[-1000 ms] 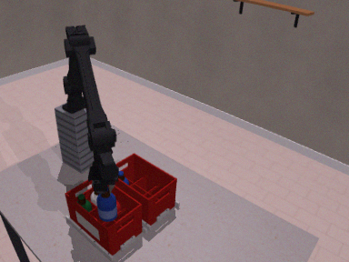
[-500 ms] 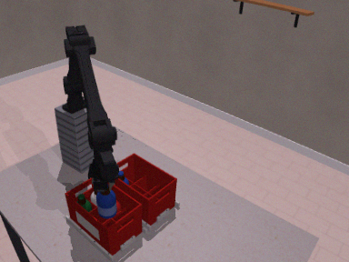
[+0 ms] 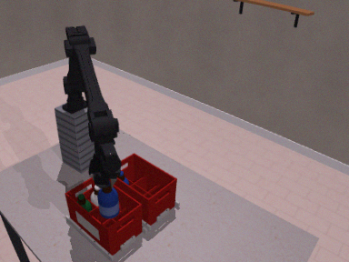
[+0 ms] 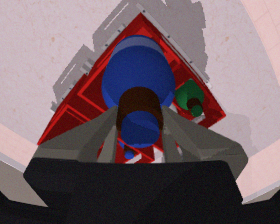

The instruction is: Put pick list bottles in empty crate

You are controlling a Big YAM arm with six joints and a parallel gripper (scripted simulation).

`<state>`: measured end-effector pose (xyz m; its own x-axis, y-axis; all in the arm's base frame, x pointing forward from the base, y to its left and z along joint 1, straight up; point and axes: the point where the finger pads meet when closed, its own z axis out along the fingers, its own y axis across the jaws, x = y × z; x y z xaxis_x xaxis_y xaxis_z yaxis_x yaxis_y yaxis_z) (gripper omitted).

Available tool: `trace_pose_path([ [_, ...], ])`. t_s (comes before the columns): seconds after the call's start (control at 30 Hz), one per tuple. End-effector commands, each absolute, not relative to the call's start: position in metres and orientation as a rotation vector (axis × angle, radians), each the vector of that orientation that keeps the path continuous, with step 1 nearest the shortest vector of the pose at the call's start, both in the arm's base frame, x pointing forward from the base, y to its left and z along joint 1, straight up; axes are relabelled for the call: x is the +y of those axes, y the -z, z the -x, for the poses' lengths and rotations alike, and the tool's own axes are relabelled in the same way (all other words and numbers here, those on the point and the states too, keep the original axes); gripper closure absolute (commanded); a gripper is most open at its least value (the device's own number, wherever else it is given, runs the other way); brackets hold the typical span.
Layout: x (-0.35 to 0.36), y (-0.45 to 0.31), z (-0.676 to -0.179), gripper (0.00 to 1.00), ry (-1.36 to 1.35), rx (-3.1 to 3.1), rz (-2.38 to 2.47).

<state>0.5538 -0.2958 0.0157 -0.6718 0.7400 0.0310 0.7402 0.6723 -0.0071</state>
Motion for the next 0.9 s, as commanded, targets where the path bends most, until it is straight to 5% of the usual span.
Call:
trace_pose_path([
  [0.0,-0.3171,-0.0857,-0.5791,1.00,-0.006,-2.957,1.301],
  [0.87,-0.3145,-0.0881,-0.5743,1.00,-0.006,-2.958,1.294],
])
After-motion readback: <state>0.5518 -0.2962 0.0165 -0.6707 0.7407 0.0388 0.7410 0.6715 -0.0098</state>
